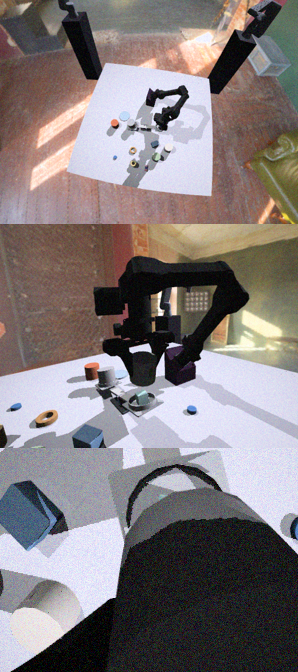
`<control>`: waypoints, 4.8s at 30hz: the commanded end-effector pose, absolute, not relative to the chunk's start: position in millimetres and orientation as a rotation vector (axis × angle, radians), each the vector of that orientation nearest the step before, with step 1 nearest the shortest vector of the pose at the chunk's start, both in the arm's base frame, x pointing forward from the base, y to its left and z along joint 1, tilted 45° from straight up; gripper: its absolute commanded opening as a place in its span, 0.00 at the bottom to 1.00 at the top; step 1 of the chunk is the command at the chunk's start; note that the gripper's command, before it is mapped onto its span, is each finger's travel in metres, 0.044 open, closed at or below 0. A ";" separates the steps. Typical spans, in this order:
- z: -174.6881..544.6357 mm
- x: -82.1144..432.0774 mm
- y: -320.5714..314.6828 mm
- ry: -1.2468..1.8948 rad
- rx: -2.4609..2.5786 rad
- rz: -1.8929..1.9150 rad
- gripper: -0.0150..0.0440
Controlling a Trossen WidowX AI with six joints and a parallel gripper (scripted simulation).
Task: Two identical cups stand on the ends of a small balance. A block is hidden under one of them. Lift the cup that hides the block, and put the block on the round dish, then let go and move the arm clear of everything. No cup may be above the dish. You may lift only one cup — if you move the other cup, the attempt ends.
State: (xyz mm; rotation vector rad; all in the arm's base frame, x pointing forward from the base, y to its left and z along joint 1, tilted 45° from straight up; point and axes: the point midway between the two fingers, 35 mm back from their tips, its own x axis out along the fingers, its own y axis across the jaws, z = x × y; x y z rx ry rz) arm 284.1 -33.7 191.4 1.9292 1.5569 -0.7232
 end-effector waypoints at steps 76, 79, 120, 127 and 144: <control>175.4 235.0 150.6 1.563 1.892 -0.669 0.25; 174.7 235.1 151.3 1.563 1.892 -0.669 0.25; 202.4 228.7 123.5 1.559 1.893 -0.671 0.96; 209.6 245.0 102.5 1.476 1.943 -0.615 0.69; 202.9 259.5 65.6 1.370 1.778 -0.474 0.69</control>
